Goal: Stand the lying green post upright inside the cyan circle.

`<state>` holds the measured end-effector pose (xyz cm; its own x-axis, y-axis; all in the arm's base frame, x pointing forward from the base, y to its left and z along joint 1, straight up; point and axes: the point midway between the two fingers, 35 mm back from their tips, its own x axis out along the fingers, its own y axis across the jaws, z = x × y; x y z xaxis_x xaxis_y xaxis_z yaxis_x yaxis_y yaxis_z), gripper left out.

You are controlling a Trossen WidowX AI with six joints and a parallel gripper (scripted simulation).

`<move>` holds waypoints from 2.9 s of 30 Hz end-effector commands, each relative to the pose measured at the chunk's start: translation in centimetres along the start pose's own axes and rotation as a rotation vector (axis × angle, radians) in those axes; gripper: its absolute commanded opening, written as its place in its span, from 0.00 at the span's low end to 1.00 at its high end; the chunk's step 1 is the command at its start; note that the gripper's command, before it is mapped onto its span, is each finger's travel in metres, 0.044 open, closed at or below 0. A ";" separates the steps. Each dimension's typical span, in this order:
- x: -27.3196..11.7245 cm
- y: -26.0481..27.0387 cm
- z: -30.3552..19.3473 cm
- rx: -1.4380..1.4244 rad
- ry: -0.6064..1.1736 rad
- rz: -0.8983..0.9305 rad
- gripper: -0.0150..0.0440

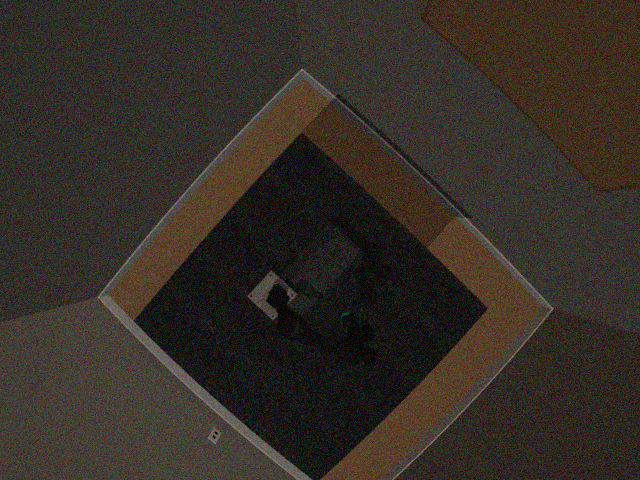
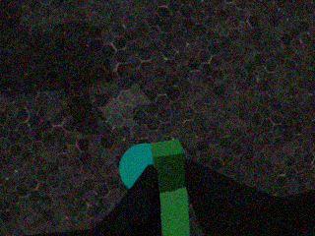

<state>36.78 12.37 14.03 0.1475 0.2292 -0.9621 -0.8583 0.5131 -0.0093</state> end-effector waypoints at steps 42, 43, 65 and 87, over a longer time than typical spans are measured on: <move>1.7 -2.2 1.1 0.111 -0.323 0.006 0.29; 1.8 -2.3 1.1 0.112 -0.330 0.006 0.29; 1.9 -3.1 1.2 0.138 -0.481 0.010 0.29; 1.7 -3.6 1.0 0.147 -0.626 0.017 0.29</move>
<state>40.71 11.88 12.57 0.4251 0.6425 -0.6376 -0.7943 0.6026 0.0777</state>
